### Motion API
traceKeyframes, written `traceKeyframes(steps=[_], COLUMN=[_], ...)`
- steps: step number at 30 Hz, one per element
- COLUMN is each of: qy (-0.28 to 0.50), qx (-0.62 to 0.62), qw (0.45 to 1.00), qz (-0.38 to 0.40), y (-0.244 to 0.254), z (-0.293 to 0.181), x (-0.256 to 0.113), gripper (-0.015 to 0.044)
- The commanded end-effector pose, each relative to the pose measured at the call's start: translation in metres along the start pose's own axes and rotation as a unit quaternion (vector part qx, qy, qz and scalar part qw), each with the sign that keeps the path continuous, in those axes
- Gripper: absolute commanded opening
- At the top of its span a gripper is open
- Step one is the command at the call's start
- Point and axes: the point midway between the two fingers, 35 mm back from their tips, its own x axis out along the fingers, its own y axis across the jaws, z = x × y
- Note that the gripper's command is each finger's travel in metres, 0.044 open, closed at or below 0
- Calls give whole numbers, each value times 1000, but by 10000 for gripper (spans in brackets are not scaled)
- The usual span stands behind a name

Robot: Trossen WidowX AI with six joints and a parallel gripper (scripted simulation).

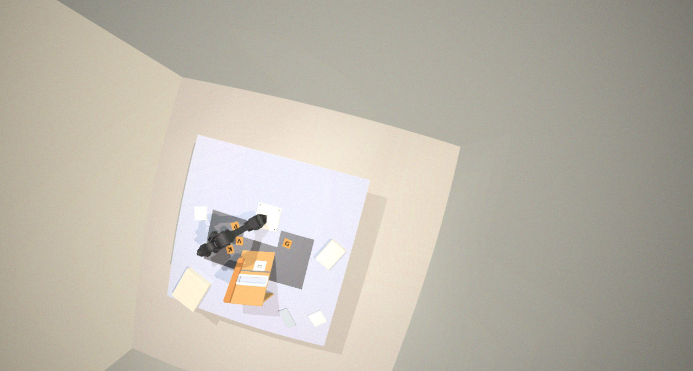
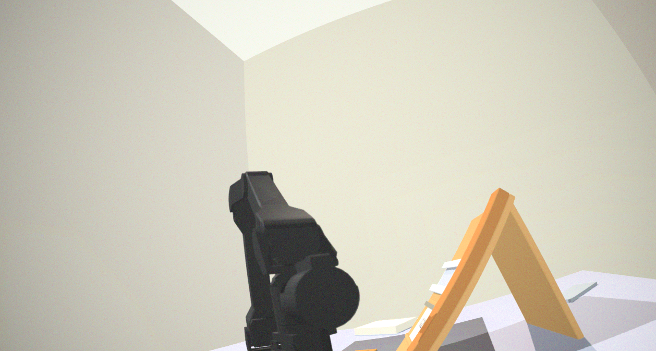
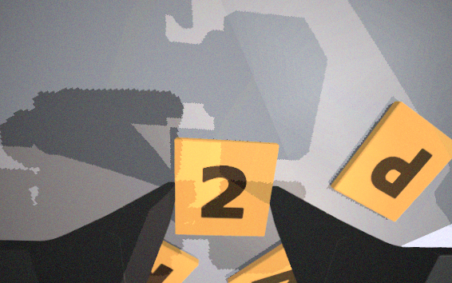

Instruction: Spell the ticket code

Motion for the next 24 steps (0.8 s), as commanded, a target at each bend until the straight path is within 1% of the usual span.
traceKeyframes(steps=[1,24], qy=[-2,-2], qx=[2,2], qw=[1000,1000], qz=[1,0], y=[0,-2], z=[0,-3], x=[-3,-15], gripper=[0,0])
